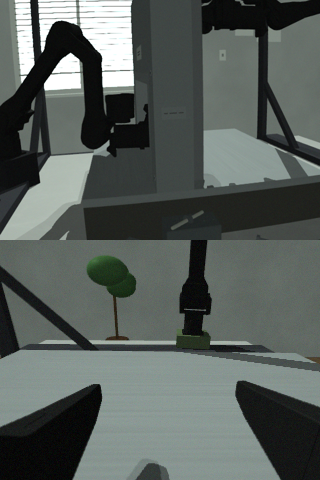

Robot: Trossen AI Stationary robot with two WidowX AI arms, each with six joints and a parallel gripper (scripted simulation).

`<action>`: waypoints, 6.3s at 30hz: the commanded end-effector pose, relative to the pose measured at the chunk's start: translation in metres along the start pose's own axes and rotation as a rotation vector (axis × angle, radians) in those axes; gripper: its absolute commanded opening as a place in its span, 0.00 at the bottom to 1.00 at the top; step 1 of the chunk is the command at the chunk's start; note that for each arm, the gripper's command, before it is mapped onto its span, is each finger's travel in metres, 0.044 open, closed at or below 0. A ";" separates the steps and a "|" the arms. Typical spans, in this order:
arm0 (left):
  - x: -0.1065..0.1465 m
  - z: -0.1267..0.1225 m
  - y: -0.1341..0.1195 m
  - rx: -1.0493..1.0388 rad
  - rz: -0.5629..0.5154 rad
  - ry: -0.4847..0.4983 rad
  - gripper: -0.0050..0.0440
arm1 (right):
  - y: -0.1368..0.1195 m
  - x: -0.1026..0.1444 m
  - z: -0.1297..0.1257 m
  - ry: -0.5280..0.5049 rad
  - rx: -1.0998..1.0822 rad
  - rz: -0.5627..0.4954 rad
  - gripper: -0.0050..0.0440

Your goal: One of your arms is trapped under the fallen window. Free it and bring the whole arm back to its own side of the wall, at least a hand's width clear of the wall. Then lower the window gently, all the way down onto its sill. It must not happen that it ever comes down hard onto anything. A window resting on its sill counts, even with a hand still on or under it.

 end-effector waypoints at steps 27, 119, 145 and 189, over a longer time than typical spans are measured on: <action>0.016 0.003 0.081 0.058 -0.208 -0.019 0.92 | -0.011 0.057 0.000 0.013 -0.054 0.126 0.92; 0.016 0.003 0.081 0.058 -0.208 -0.018 0.92 | 0.255 0.184 -0.048 -0.565 -0.015 -0.040 0.92; 0.014 0.004 0.059 0.065 -0.201 -0.018 0.92 | 0.261 0.190 -0.047 -0.612 -0.016 -0.057 0.92; 0.011 0.005 -0.028 0.043 -0.138 0.002 0.92 | 0.261 0.190 -0.048 -0.615 -0.016 -0.057 0.92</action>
Point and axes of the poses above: on each arm, the point midway between the two fingers, 35 mm back from their tips, its own x axis back along the fingers, its own z axis across the jaws, y = z × x, the point moved 10 cm from there along x, back along the fingers, and after that the axes turned 2 degrees about x, right-handed, at the moved point
